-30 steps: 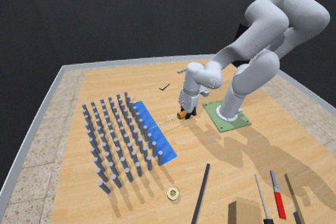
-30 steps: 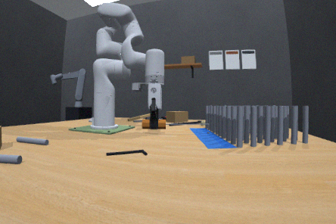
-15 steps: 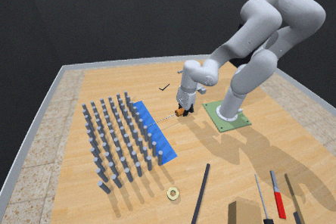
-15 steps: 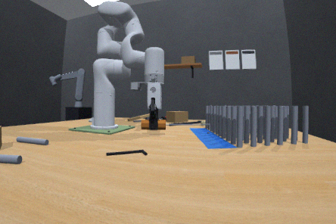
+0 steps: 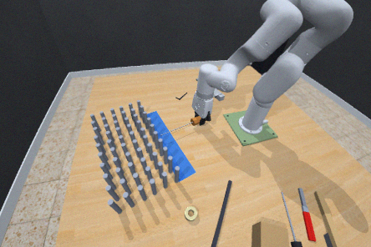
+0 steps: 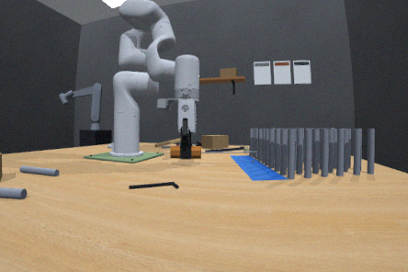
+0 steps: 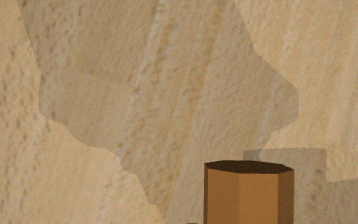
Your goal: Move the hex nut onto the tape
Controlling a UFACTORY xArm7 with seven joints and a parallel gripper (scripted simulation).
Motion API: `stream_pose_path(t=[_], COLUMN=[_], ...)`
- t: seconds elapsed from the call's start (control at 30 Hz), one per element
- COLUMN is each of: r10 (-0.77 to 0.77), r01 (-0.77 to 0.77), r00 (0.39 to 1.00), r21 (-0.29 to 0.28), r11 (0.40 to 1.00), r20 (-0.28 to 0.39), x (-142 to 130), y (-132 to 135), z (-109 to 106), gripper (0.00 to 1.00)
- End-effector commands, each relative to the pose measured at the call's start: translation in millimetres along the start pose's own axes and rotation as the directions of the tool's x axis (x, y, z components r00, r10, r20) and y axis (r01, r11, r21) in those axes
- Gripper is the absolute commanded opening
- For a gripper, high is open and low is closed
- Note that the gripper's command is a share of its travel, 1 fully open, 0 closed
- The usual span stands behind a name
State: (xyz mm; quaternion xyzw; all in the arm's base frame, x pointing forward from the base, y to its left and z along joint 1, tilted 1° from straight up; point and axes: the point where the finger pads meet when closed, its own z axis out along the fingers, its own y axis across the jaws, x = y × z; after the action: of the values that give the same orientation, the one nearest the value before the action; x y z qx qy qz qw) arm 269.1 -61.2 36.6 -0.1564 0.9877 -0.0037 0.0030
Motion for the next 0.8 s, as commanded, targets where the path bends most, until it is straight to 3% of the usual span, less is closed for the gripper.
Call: stream_pose_path(t=[0.0, 0.77], r10=[0.000, 0.000], r01=[0.000, 0.000], r00=[1.000, 1.000], r21=[0.001, 0.002], r11=[1.000, 1.000], r20=[0.002, 0.002], x=[-1.5, -1.4], y=[-5.4, -9.6], z=[-0.5, 0.1], gripper=[0.00, 0.00])
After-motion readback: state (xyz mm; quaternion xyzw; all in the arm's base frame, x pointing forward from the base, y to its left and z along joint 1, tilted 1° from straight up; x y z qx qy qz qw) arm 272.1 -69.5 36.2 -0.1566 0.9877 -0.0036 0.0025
